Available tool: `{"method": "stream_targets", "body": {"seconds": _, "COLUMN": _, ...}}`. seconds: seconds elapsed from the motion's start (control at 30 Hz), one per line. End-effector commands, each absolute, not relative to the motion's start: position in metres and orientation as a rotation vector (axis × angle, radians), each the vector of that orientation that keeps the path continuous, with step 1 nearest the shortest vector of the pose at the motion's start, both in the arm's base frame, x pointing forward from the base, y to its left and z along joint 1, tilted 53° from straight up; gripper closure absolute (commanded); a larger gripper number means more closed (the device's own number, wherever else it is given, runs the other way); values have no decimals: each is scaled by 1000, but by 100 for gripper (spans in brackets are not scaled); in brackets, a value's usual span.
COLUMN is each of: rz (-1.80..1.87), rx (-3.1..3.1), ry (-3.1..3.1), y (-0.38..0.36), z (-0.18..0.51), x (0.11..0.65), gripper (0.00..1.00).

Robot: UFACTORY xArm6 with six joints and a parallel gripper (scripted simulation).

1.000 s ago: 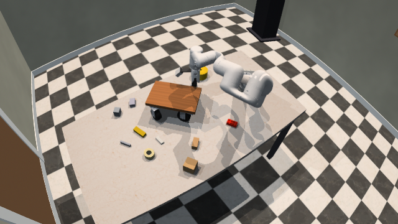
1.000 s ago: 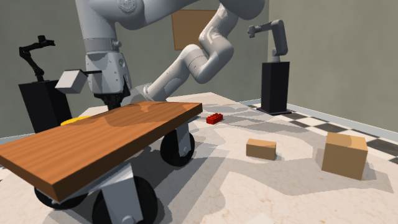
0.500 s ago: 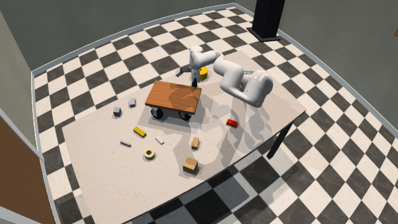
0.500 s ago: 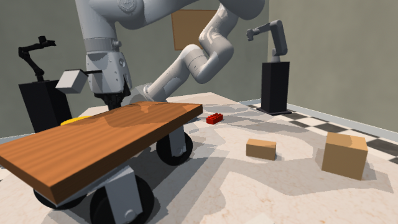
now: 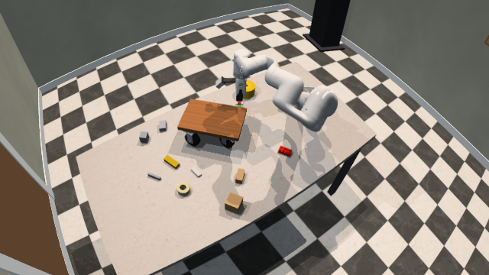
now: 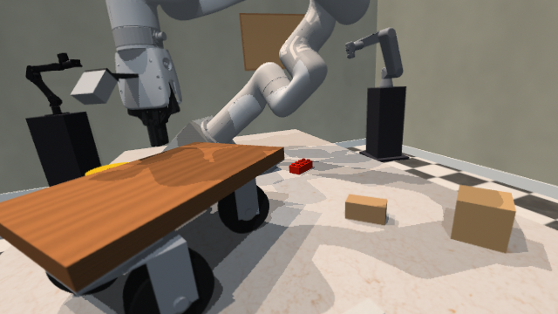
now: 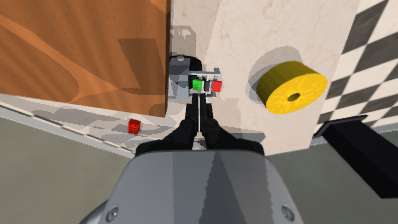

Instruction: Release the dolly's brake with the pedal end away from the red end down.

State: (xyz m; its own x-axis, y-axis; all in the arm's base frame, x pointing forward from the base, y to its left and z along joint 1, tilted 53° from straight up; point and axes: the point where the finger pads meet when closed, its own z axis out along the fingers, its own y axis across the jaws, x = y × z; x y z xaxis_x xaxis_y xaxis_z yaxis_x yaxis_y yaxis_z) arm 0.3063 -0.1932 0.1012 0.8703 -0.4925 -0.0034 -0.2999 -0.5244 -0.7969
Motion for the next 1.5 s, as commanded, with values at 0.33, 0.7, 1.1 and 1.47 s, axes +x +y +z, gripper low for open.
{"method": "stream_targets", "body": {"seconds": 0.33, "rz": -283, "rx": -2161, "ry": 570, "y": -218, "z": 123, "x": 294, "gripper": 100}}
{"method": "stream_targets", "body": {"seconds": 0.7, "rz": -283, "rx": -2161, "ry": 570, "y": -218, "z": 123, "x": 294, "gripper": 100}}
{"method": "stream_targets", "body": {"seconds": 1.1, "rz": -283, "rx": -2161, "ry": 570, "y": -218, "z": 123, "x": 294, "gripper": 100}}
{"method": "stream_targets", "body": {"seconds": 1.47, "rz": -283, "rx": -2161, "ry": 570, "y": -218, "z": 123, "x": 294, "gripper": 100}}
